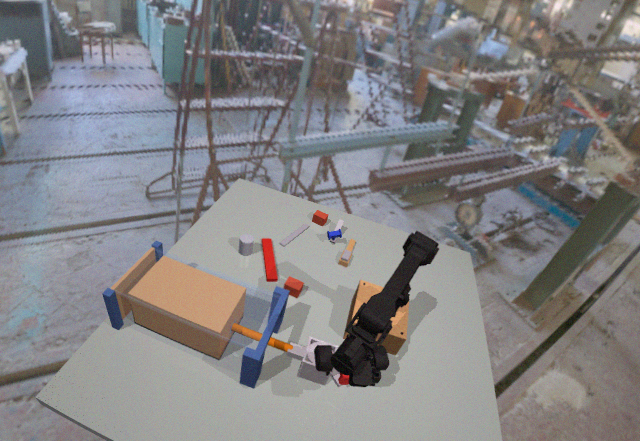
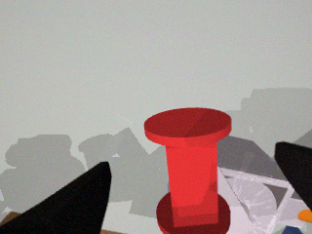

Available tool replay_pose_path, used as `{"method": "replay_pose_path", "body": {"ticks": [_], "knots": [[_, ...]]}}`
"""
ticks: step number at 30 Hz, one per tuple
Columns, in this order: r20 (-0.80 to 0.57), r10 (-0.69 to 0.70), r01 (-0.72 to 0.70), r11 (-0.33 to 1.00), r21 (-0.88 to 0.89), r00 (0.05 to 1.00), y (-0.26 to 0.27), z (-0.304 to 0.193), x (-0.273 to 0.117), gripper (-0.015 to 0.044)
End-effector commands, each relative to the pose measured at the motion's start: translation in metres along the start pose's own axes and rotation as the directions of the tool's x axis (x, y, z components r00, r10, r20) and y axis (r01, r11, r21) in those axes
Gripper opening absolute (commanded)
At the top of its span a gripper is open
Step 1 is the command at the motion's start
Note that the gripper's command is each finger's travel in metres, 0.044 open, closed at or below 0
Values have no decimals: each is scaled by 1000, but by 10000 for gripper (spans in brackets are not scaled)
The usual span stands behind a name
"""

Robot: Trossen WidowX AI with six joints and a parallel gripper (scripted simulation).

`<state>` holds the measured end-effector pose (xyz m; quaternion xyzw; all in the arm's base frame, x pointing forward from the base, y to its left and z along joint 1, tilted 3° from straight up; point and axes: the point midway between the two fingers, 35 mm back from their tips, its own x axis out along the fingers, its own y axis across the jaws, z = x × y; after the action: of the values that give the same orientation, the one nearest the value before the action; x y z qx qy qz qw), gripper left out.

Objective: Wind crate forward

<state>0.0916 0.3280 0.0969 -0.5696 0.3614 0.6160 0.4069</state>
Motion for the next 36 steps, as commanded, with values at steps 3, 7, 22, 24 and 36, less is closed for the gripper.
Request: {"method": "replay_pose_path", "body": {"ticks": [3,7,22,24,36], "knots": [[-6,0,0,1000,5,1000,1,-2,12,440],[-6,0,0,1000,6,1000,1,-2,18,440],[-2,2,-2,1000,4,1000,2,-2,25,282],[-2,2,-2,1000,4,1000,2,-2,25,230],[-2,2,-2,1000,4,1000,2,-2,25,0]]}}
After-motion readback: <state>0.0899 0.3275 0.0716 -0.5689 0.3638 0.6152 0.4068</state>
